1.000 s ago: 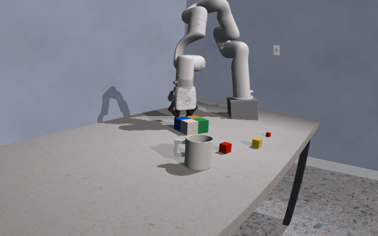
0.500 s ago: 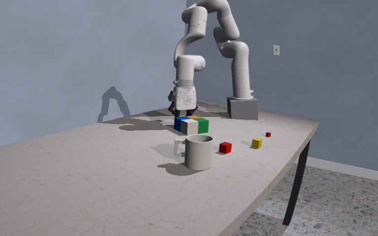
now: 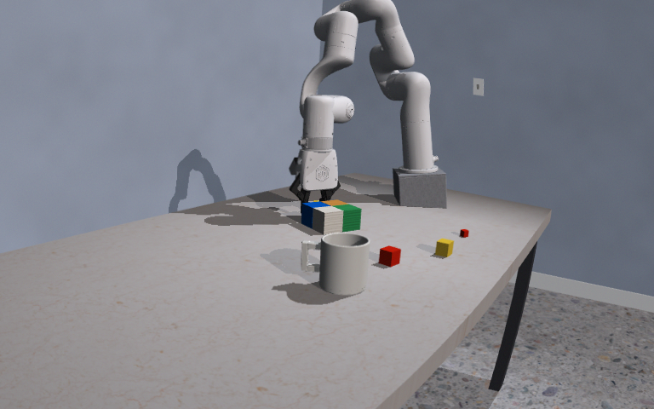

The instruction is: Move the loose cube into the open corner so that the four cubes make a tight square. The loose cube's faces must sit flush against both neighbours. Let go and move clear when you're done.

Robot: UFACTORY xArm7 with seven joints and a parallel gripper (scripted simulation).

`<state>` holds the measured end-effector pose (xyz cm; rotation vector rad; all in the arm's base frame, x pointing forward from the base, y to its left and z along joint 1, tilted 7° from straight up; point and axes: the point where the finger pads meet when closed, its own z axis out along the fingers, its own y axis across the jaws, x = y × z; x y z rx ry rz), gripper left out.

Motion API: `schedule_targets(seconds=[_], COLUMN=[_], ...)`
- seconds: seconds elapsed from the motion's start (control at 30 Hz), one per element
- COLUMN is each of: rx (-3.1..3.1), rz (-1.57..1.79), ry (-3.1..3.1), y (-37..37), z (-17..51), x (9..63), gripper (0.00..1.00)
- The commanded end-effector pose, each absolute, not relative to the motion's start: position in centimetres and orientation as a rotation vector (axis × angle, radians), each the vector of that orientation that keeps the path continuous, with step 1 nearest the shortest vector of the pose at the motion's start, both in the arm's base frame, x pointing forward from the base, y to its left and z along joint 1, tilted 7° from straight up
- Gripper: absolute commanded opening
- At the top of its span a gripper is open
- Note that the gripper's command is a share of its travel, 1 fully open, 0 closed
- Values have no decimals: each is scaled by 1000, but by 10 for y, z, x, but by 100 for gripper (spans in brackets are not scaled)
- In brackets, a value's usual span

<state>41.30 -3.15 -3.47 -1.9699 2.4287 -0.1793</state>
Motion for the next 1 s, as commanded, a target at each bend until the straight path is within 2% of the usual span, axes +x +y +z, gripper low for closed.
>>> schedule_targets(seconds=[0.0,0.97], rx=[-1969,-1969], rz=[-182,-182], ry=[2426,2426], y=[-33,-30], z=[-33,-1], x=[414,411], gripper=[50,50])
